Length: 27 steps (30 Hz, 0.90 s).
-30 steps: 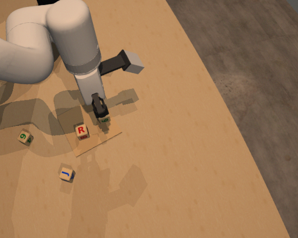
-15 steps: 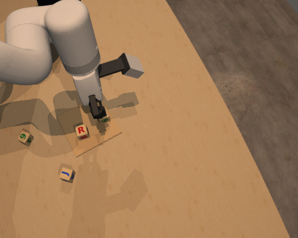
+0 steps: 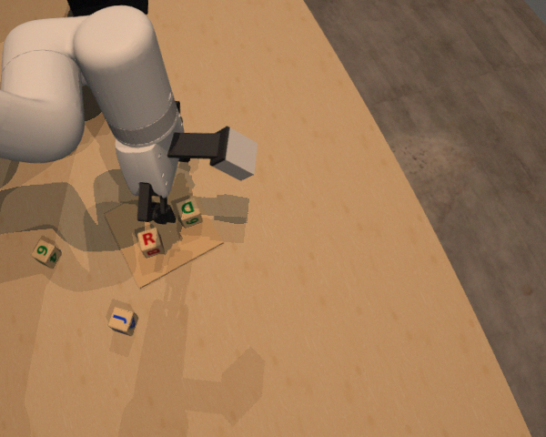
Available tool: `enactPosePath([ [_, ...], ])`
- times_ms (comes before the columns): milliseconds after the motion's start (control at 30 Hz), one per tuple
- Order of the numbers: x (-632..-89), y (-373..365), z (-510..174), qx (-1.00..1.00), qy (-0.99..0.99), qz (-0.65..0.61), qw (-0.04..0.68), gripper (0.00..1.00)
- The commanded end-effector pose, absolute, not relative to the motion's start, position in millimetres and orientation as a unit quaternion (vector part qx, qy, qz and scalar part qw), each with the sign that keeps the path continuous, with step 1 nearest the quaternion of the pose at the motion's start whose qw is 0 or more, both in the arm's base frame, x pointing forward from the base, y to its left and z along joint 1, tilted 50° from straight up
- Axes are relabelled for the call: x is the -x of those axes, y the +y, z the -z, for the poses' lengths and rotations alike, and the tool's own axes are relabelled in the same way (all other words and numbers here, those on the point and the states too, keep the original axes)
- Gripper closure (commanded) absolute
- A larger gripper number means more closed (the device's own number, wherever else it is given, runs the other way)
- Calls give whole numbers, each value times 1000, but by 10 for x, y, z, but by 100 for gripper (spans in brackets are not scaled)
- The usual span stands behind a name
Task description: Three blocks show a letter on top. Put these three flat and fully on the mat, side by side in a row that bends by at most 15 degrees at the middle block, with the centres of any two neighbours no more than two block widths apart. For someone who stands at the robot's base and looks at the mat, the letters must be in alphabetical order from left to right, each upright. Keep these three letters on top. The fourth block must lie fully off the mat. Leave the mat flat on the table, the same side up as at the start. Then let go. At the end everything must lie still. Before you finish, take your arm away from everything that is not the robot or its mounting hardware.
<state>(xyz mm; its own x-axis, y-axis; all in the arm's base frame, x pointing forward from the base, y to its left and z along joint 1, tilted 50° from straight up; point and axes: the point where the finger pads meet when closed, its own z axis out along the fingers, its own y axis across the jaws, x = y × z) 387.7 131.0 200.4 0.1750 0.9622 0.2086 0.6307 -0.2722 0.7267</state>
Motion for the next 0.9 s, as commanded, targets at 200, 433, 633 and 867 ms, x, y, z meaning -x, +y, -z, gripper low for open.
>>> enactPosePath([
  [200,-3905,1264,-2032,-795,439,-369,201,0],
  [433,-3926,1225,-2048,-836,354,-387,162,0],
  [633,-3942,1194,-2062,-862,284,-399,130,0],
  [867,-3961,1157,-2078,-886,200,-409,91,0],
])
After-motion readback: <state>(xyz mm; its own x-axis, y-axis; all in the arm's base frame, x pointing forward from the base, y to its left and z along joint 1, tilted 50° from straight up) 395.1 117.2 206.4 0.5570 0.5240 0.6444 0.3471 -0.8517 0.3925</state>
